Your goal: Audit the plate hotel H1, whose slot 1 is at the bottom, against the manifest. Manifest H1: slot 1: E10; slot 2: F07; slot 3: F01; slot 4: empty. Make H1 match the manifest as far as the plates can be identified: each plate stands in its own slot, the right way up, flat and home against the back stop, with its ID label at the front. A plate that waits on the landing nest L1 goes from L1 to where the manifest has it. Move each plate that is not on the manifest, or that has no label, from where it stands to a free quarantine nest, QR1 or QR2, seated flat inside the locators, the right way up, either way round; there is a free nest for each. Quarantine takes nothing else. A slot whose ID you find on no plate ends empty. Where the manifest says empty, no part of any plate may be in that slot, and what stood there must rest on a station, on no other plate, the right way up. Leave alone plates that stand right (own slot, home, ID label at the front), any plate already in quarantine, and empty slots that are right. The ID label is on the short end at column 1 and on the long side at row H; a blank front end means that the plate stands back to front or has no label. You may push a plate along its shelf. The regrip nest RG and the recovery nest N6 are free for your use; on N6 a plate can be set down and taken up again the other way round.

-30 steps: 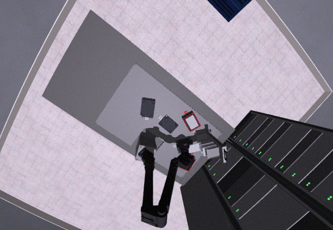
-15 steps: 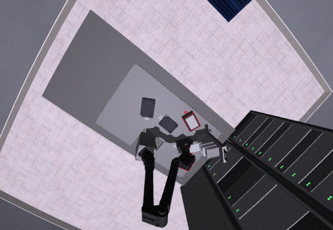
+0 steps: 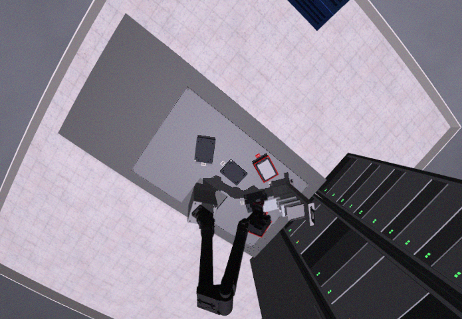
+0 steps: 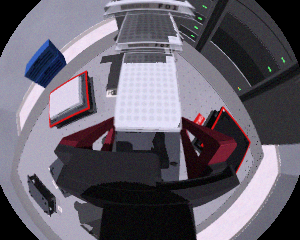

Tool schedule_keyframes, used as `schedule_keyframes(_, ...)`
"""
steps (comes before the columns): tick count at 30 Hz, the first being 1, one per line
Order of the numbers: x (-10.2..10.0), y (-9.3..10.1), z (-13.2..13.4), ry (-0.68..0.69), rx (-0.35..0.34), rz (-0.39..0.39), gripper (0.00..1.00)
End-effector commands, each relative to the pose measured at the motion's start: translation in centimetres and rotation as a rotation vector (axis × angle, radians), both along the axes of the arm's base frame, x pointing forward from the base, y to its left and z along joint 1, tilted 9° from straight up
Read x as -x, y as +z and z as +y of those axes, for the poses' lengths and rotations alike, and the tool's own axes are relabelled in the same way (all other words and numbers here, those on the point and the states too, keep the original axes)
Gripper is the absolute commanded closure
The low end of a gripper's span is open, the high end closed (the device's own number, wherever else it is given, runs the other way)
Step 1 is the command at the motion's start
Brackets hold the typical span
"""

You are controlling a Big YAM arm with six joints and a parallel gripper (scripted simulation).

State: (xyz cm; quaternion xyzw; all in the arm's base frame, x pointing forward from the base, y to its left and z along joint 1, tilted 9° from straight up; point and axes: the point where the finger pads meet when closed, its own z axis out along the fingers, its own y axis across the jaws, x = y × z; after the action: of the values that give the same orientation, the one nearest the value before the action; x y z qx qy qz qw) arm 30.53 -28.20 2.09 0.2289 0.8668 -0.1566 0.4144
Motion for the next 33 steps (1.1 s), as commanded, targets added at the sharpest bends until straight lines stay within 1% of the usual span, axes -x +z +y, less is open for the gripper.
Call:
schedule_keyframes(1, -1.1, 1.4, -1.1, 0.0, 0.03, -0.031, 0.14)
schedule_keyframes(2, -1.1, 1.4, -1.1, 0.0, 0.03, -0.031, 0.14)
schedule_keyframes(3, -1.9, 1.7, -1.6, -0.001, 0.038, -0.046, 0.14)
schedule_keyframes(7, -2.3, 1.6, -1.5, 0.006, 0.038, -0.046, 0.14)
schedule_keyframes(9, -2.4, 2.2, -1.7, 0.004, 0.046, -0.054, 0.14)
schedule_keyframes(12, -2.4, 1.5, -1.7, 0.001, 0.031, -0.04, 0.14)
schedule_keyframes(17, -2.7, 1.4, -1.7, 0.006, 0.03, -0.039, 0.14)
schedule_keyframes(18, -2.6, 2.6, -2.2, -0.002, 0.051, -0.057, 0.14)
schedule_keyframes(22, -2.8, 1.3, -1.9, 0.002, 0.028, -0.037, 0.14)
schedule_keyframes(25, -3.1, 1.3, -1.9, 0.006, 0.028, -0.037, 0.14)
schedule_keyframes(27, -3.1, 1.8, -2.2, 0.002, 0.036, -0.045, 0.14)
schedule_keyframes(29, -3.1, 1.2, -2.2, 0.001, 0.026, -0.035, 0.14)
schedule_keyframes(33, -3.5, 1.2, -2.1, 0.006, 0.027, -0.036, 0.14)
